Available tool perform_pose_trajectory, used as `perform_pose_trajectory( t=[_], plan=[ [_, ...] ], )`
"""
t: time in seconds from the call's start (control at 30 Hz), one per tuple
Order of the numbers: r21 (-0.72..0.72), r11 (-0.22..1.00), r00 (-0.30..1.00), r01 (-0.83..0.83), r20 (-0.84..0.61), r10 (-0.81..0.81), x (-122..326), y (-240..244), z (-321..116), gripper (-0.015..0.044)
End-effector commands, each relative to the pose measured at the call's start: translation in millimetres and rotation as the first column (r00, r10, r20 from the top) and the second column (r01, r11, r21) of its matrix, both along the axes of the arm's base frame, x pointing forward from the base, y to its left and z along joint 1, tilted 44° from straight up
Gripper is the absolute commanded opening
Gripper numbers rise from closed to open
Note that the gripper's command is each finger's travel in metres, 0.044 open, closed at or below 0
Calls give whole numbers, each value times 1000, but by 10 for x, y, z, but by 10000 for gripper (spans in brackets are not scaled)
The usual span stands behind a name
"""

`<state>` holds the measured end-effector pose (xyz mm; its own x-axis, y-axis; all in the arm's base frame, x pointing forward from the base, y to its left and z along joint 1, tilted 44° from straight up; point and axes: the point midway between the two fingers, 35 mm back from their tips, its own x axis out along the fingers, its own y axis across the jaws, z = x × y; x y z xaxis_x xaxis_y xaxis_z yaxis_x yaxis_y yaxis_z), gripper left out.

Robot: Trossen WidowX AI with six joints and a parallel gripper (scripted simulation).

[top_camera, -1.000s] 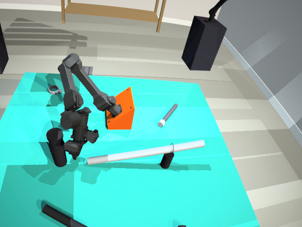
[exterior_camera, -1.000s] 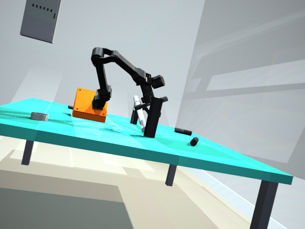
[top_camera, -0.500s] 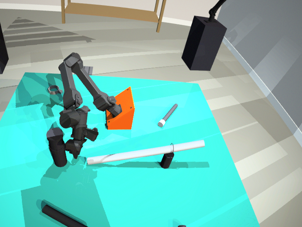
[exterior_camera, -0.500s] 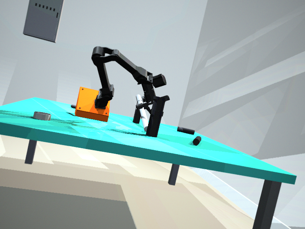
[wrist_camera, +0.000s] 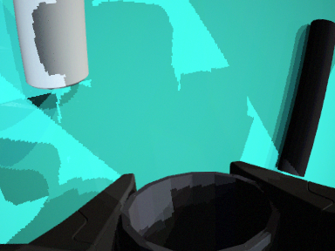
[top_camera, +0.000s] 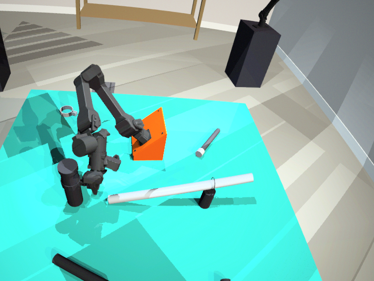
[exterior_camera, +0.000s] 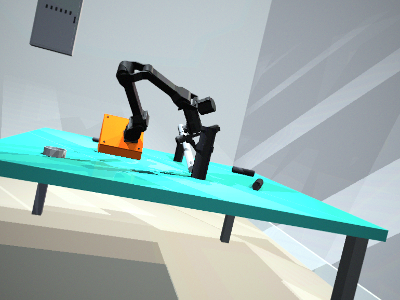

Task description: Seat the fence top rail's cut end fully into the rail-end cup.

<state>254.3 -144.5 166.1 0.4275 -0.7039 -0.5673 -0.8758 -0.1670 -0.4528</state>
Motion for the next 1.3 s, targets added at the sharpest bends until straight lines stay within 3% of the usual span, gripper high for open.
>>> perform_pose_trajectory(
  t=[0.0,1.1,1.27],
  plan=[
    [3,1000,999,-28,-22,28,-29,15,-3,0],
    [1,1000,999,-30,-28,30,-39,8,2,0],
    [1,1000,999,-30,-28,30,-39,8,2,131]
  ],
)
